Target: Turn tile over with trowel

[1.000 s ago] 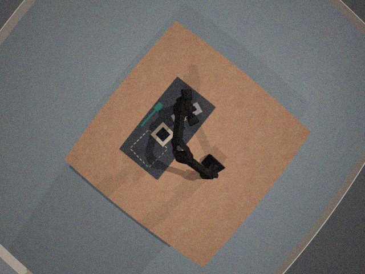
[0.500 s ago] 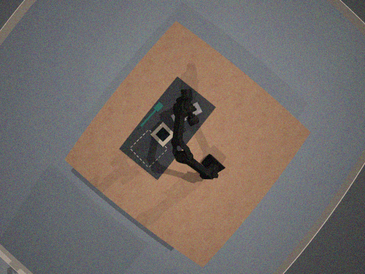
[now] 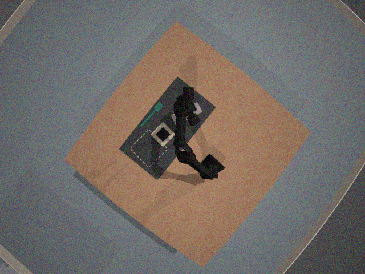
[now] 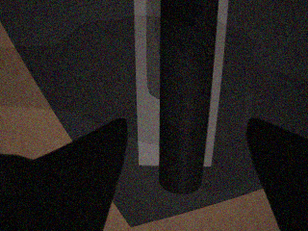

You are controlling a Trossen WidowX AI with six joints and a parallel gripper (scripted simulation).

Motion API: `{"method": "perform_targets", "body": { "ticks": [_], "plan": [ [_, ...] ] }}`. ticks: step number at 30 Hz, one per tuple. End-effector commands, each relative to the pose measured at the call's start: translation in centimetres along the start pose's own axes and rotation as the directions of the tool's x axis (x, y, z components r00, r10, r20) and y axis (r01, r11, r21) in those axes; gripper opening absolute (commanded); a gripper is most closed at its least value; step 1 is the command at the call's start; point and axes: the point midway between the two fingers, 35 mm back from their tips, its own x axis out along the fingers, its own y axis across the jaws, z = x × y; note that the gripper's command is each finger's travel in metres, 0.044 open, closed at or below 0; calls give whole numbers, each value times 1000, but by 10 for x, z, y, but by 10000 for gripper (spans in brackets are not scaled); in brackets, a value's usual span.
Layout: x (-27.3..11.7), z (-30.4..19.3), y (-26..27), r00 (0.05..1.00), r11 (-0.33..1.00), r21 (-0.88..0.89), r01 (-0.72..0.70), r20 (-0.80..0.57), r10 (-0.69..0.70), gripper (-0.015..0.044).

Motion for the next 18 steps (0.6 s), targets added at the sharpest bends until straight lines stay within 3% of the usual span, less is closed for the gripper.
{"method": "perform_targets", "body": {
  "ticks": [1,6,18],
  "plan": [
    [-9,0,0,1000,1000,-2,0,-1,0,300],
    [-10,0,0,1000,1000,16,5,-3,-5,300],
    [-4,-4,-7,995,946,308,97,-36,-90,300]
  ]
}}
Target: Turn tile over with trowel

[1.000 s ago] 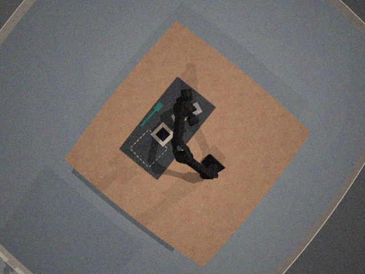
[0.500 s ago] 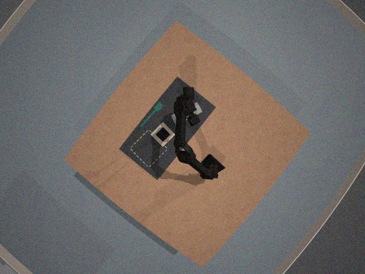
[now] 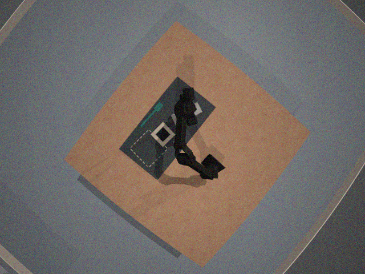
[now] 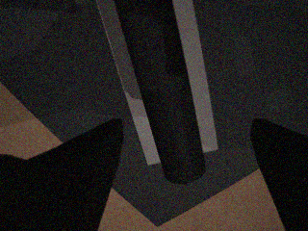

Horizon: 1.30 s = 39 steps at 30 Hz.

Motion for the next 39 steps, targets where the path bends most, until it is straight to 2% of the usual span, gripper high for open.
{"method": "perform_targets", "body": {
  "ticks": [1,16,23,29,39],
  "plan": [
    [1,0,-2,999,995,93,32,-2,-32,300],
    [6,-1,-7,994,929,355,108,-5,-114,300],
    [9,-1,-9,987,854,501,142,-5,-162,300],
    [11,-2,-10,978,752,639,163,-4,-208,300],
    [15,-5,-9,956,494,856,153,-1,-294,300]
  ]
}}
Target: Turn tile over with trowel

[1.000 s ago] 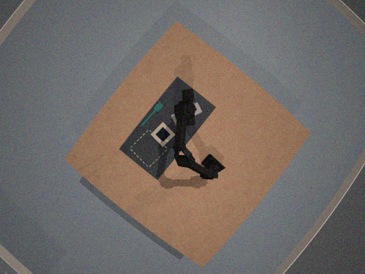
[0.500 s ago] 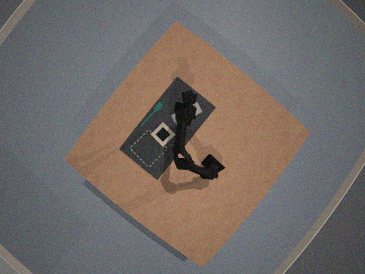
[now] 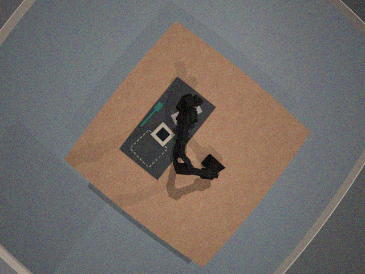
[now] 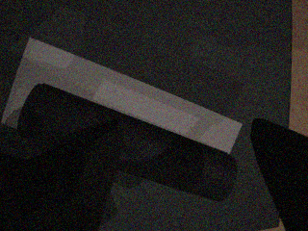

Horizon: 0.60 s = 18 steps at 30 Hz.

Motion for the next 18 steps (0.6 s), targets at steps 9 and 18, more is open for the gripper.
{"method": "perform_targets", "body": {
  "ticks": [9,18],
  "plan": [
    [2,-5,1,994,918,396,14,95,-56,300],
    [2,-11,4,982,762,646,-35,164,-94,300]
  ]
}}
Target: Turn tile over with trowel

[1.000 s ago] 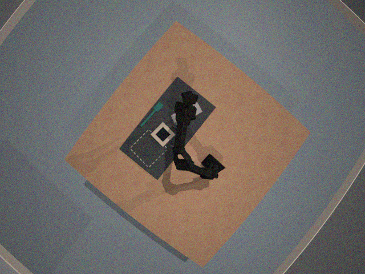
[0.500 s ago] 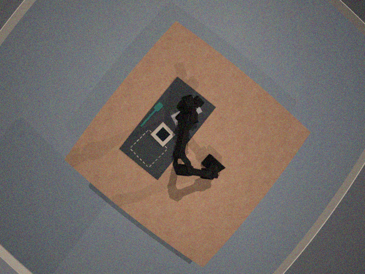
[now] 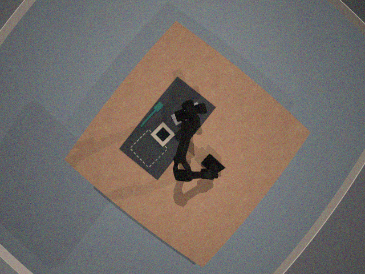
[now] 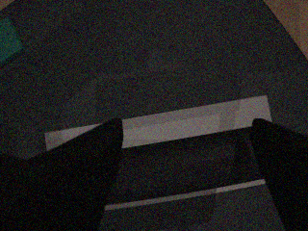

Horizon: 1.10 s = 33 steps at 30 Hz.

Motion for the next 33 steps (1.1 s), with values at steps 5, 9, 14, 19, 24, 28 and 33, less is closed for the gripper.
{"method": "perform_targets", "body": {
  "ticks": [5,9,14,19,24,28,33],
  "plan": [
    [-2,-6,1,997,963,268,-31,74,12,300],
    [-4,-10,1,994,918,392,-59,108,18,300],
    [-5,-14,0,987,845,525,-106,158,25,300],
    [-6,-20,2,979,749,643,-160,199,38,300],
    [-6,-27,6,970,629,746,-218,236,57,300],
    [-6,-34,10,962,519,813,-262,263,73,300],
    [-6,-42,15,951,369,877,-309,294,97,300]
  ]
}}
